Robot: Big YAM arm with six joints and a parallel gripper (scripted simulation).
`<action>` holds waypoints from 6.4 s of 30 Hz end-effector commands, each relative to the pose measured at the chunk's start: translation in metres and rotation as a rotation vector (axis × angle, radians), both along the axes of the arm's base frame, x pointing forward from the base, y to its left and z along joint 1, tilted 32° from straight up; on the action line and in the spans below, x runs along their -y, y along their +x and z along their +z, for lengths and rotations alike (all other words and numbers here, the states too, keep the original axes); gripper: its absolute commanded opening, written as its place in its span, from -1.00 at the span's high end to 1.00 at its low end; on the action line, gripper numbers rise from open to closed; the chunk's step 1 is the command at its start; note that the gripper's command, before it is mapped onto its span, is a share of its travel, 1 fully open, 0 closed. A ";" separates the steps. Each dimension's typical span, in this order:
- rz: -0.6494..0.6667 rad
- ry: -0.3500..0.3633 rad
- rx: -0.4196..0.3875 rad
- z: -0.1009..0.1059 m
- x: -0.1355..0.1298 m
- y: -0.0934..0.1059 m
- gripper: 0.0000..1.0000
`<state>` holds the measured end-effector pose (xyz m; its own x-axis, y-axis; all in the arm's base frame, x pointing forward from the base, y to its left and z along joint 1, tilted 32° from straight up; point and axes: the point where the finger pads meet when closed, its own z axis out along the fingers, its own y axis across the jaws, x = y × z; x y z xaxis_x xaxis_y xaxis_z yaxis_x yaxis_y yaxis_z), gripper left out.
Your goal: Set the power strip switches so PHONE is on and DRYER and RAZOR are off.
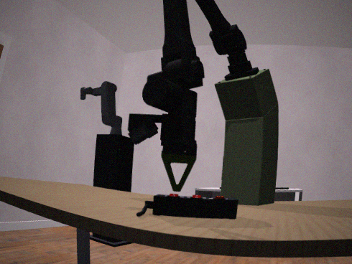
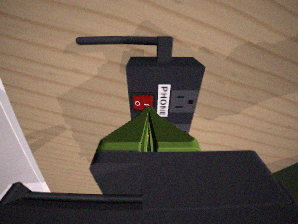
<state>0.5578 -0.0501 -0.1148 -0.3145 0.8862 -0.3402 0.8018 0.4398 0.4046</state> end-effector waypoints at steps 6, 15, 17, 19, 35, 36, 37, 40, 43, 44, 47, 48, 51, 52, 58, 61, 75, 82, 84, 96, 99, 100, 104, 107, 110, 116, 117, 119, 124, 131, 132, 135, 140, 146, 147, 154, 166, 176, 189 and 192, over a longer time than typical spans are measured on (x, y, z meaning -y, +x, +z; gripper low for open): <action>-0.009 0.003 0.018 0.006 -0.001 0.004 1.00; -0.009 0.003 0.018 0.006 -0.001 0.004 1.00; -0.009 0.003 0.018 0.006 -0.001 0.004 1.00; -0.009 0.003 0.018 0.006 -0.001 0.004 1.00; -0.010 0.002 0.028 0.005 0.001 0.009 1.00; -0.010 0.002 0.025 0.003 0.001 0.008 1.00; -0.011 0.002 0.015 -0.003 0.001 0.006 1.00; -0.011 0.002 0.013 -0.005 0.003 0.006 1.00; -0.012 0.002 0.013 -0.008 0.004 0.008 1.00; -0.012 0.001 0.013 -0.008 0.005 0.008 1.00; -0.012 0.001 0.013 -0.010 0.006 0.009 1.00; -0.011 0.001 0.013 -0.010 0.006 0.009 1.00; -0.007 0.001 0.013 -0.011 0.004 0.010 1.00; -0.007 0.001 0.013 -0.011 0.004 0.010 1.00; -0.007 0.001 0.013 -0.012 0.005 0.010 1.00; -0.007 0.001 0.013 -0.012 0.005 0.011 1.00; -0.007 0.001 0.013 -0.011 0.004 0.010 1.00; -0.001 0.004 0.016 0.015 -0.006 0.001 1.00; 0.001 0.004 0.016 0.021 -0.009 -0.003 1.00; 0.000 0.003 0.018 0.039 -0.011 -0.013 1.00; -0.003 0.004 -0.003 0.027 -0.010 -0.016 1.00; -0.003 0.004 -0.006 0.025 -0.010 -0.017 1.00; -0.003 0.004 0.007 0.030 -0.009 -0.014 1.00; -0.003 0.004 0.008 0.030 -0.009 -0.014 1.00; -0.003 0.004 0.008 0.030 -0.009 -0.014 1.00; 0.000 0.003 0.007 0.030 -0.012 -0.015 1.00; 0.000 0.002 0.009 0.027 -0.018 -0.017 1.00; 0.000 0.003 0.012 0.024 -0.030 -0.019 1.00; 0.001 0.002 0.003 0.012 -0.079 -0.037 1.00; -0.025 0.007 0.042 0.025 -0.083 -0.030 1.00; -0.025 0.007 0.038 0.025 -0.083 -0.031 1.00; -0.024 0.007 0.027 0.022 -0.083 -0.036 1.00; 0.004 0.008 0.027 0.022 -0.097 -0.036 1.00; -0.001 0.008 0.028 0.022 -0.095 -0.036 1.00; -0.001 0.008 0.027 0.022 -0.095 -0.036 1.00; -0.001 0.008 0.028 0.022 -0.095 -0.036 1.00; -0.002 0.008 0.025 0.020 -0.094 -0.036 1.00; -0.007 0.008 0.023 0.014 -0.091 -0.034 1.00; -0.002 0.003 0.043 0.017 -0.085 -0.023 1.00; -0.004 -0.003 0.010 -0.004 -0.081 -0.027 1.00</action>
<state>0.5247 0.0369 -0.1164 -0.3122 0.8875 -0.3389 0.8039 0.4369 0.4036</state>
